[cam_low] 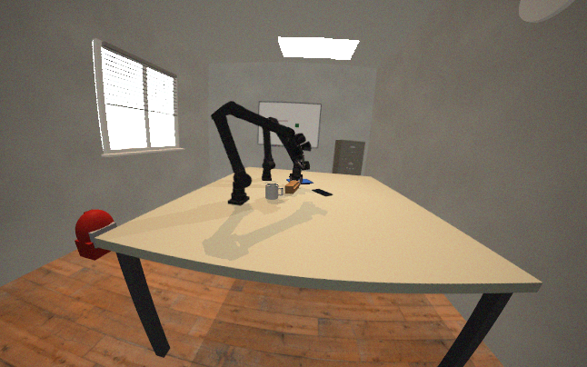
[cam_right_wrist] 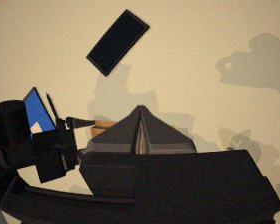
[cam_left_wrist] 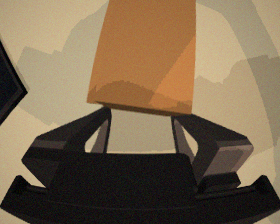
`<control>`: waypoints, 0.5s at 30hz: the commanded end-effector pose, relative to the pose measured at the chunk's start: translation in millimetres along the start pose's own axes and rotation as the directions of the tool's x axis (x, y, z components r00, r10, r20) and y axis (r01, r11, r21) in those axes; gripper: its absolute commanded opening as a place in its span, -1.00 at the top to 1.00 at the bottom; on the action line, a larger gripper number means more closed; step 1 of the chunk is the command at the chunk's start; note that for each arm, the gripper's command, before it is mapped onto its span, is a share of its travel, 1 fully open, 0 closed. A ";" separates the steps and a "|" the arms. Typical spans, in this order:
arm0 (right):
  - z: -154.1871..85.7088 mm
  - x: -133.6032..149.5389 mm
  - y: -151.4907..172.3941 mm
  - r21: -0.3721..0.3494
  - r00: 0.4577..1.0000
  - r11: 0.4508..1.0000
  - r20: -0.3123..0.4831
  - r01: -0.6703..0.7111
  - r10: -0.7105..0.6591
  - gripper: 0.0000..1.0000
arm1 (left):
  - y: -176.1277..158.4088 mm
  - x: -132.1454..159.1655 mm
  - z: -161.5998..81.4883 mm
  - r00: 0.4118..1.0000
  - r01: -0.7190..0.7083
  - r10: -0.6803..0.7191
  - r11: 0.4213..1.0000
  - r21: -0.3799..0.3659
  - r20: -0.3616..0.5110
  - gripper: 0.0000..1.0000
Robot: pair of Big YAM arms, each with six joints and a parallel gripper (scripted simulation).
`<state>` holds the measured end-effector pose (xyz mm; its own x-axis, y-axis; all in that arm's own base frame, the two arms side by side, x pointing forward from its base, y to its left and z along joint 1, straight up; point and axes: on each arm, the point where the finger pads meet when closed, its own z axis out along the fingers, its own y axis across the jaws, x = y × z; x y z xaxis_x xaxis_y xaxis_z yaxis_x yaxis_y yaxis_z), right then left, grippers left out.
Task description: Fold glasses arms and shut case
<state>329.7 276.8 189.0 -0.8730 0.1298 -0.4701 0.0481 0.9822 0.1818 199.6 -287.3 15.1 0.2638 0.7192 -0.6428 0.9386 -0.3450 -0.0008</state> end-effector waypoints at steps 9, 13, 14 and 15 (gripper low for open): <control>-49.2 -137.6 1.0 -0.187 0.958 0.981 0.288 0.055 0.001 1.00 | 17.4 -12.4 -8.6 0.999 -0.029 0.030 0.999 -0.046 0.019 -0.15; -51.4 -179.6 -16.9 -0.184 0.930 0.980 0.367 0.076 -0.003 1.00 | 17.4 -12.4 -8.6 0.999 -0.029 0.030 0.999 -0.046 0.019 -0.15; -53.4 -189.4 -22.1 -0.182 0.921 0.980 0.390 0.081 -0.004 1.00 | 17.4 -12.4 -8.6 0.999 -0.029 0.030 0.999 -0.046 0.019 -0.15; -62.4 -200.3 -27.6 -0.185 0.906 0.979 0.423 0.088 -0.001 1.00 | 17.4 -12.4 -8.6 0.999 -0.029 0.030 0.999 -0.046 0.019 -0.15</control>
<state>440.9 219.9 276.4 -0.6869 0.1919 -0.7010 -0.0398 0.9531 0.2999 199.6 -287.3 15.1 0.2638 0.7192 -0.6428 0.9386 -0.3450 -0.0008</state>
